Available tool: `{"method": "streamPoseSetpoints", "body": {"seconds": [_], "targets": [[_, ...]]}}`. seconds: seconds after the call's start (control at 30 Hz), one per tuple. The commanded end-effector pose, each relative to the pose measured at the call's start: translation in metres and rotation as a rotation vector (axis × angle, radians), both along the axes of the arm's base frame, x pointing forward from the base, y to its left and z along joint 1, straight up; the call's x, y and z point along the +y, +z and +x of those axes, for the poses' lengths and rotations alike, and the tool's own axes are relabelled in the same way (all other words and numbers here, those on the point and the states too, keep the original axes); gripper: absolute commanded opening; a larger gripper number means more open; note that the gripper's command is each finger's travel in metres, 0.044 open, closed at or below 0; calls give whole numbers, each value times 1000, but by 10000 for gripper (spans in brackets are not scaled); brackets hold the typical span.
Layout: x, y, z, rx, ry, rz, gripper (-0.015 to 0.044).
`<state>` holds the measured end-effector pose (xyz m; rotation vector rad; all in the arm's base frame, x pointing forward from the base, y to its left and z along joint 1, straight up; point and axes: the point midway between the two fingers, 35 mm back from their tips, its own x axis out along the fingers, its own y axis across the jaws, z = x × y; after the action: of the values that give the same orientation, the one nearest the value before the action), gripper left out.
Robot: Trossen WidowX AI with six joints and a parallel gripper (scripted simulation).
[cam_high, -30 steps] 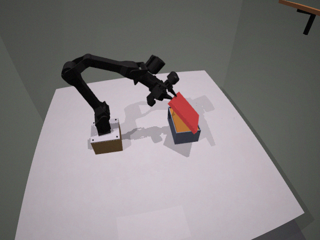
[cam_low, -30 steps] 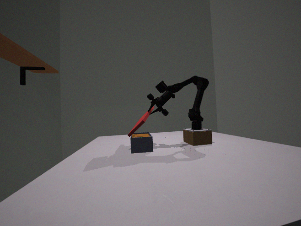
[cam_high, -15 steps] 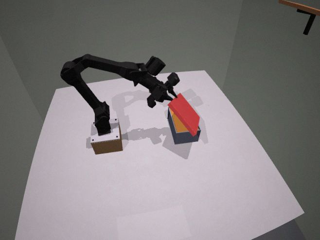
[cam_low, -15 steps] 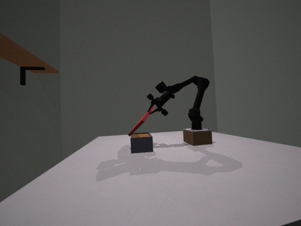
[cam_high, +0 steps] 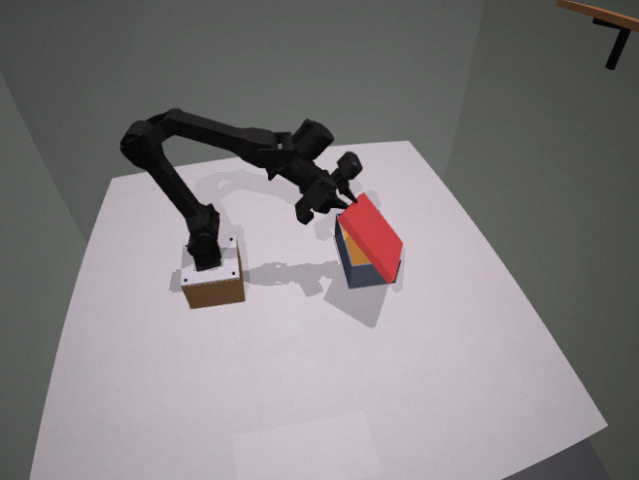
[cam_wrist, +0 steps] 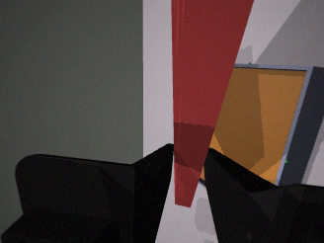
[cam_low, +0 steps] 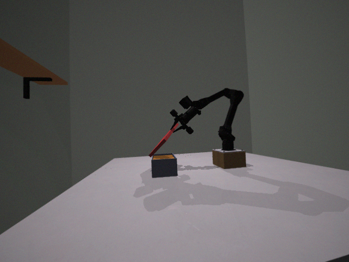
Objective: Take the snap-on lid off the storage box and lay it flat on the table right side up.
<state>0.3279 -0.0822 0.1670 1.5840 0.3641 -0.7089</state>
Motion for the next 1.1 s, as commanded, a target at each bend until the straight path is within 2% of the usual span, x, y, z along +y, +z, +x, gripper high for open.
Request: {"method": "streamPoseSetpoints", "body": {"seconds": [0.0, 1.07], "targets": [[-8, 1, -1, -7, 5, -4, 0], [-72, 1, -12, -5, 5, -10, 0]]}}
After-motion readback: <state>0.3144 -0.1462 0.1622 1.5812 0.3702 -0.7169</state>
